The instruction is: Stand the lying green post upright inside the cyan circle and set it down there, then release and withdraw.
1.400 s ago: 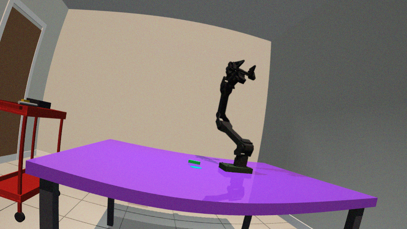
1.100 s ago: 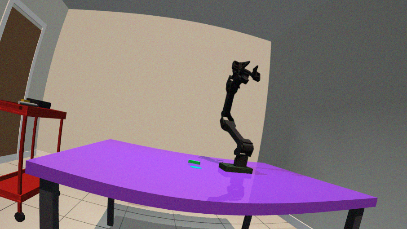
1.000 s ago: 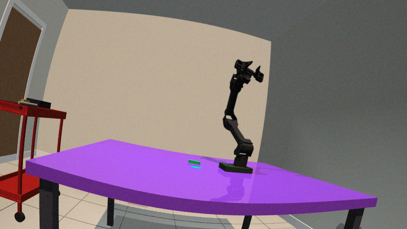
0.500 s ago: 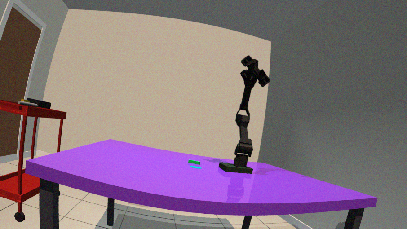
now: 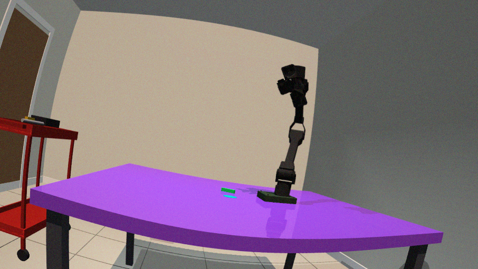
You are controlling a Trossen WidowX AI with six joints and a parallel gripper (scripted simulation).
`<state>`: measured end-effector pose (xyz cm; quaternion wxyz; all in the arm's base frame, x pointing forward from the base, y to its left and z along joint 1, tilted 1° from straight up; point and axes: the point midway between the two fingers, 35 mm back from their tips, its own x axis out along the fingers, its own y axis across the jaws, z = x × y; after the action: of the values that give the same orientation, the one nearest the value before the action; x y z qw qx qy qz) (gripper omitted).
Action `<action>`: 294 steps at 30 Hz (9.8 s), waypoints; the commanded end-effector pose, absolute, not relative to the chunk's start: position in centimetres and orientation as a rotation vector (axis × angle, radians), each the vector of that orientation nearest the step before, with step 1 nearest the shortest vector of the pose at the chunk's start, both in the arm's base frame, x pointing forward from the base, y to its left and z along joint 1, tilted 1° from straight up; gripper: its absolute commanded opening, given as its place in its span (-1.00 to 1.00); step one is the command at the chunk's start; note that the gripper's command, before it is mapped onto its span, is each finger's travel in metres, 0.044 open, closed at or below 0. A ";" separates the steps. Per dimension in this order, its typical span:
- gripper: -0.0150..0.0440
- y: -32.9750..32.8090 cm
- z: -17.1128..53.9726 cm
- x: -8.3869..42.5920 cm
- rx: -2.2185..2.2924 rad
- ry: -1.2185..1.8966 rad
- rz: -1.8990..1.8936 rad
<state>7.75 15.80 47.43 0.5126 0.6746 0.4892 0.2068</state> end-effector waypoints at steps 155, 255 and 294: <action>-0.42 -6.4 14.0 26.7 0.069 1.558 -0.077; -0.42 5.0 12.8 26.2 -0.300 1.155 0.725; -0.42 4.4 12.4 27.0 -0.136 0.900 0.757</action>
<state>26.99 4.50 12.12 0.8232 -0.0666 0.4385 0.3543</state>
